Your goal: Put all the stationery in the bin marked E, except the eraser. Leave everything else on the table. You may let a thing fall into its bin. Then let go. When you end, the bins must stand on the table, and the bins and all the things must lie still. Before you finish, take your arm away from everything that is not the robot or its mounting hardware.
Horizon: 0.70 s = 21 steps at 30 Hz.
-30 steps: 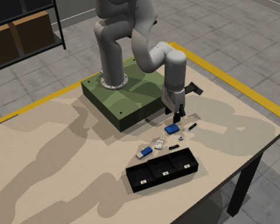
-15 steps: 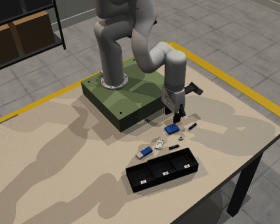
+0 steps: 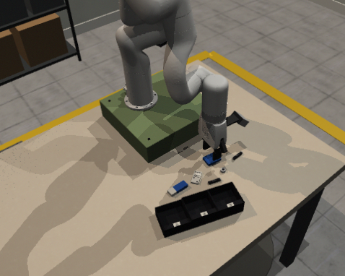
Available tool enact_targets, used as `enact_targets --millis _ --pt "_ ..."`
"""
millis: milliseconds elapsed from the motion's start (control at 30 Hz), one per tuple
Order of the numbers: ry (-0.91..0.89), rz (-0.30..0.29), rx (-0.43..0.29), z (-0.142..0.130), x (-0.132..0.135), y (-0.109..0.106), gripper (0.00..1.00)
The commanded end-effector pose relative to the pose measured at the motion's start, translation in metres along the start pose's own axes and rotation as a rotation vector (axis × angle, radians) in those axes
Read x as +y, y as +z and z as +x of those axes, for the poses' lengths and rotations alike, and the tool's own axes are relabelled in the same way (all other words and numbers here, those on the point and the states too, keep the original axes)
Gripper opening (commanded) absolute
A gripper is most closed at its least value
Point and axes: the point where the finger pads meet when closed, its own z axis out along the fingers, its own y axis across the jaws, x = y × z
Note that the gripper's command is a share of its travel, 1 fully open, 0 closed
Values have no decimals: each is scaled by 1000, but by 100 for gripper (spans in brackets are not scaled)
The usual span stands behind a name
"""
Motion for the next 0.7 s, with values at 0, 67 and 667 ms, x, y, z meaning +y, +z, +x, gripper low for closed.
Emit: enact_targets --millis 0,67,667 --pt "1 -9 -6 0 4 15 56" --pt "1 -9 -6 1 4 15 56" --pt "1 -9 -6 0 3 27 56"
